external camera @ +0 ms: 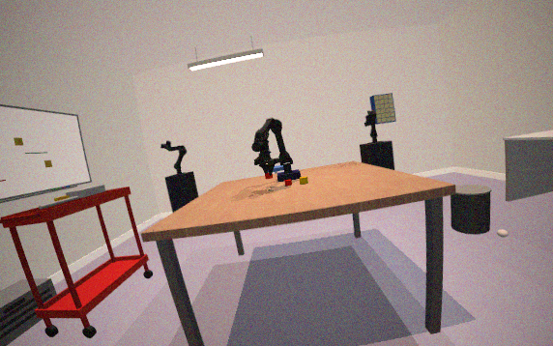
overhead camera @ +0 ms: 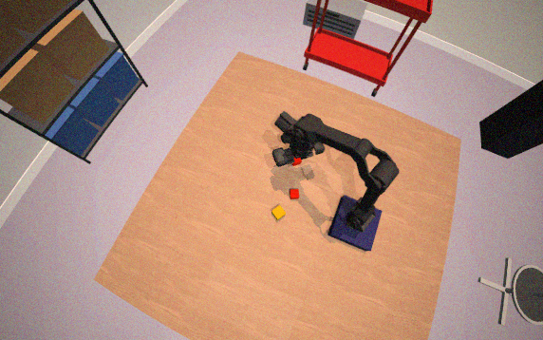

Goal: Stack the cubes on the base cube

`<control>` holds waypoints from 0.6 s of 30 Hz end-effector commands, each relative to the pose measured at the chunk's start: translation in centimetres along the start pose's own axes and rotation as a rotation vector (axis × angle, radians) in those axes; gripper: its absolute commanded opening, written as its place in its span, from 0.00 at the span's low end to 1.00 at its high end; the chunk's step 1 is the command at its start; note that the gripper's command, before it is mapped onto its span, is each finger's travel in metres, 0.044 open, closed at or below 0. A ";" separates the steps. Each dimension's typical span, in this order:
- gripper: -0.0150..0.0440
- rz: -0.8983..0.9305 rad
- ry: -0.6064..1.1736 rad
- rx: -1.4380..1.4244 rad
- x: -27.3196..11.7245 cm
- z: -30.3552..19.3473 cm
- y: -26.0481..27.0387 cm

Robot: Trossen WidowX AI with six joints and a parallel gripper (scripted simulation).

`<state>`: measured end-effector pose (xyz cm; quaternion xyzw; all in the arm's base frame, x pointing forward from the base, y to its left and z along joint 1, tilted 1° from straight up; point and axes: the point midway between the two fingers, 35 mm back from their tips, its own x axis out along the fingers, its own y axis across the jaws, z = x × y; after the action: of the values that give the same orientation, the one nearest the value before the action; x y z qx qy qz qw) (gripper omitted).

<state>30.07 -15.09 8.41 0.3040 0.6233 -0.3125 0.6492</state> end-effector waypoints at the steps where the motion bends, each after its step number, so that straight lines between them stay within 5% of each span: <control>1: 0.43 0.004 -0.007 -0.007 -1.4 0.0 0.0; 18: 0.43 0.003 0.003 0.000 -3.8 -0.9 0.6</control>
<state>29.68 -14.54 11.93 0.3010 0.6266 -0.3091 0.6491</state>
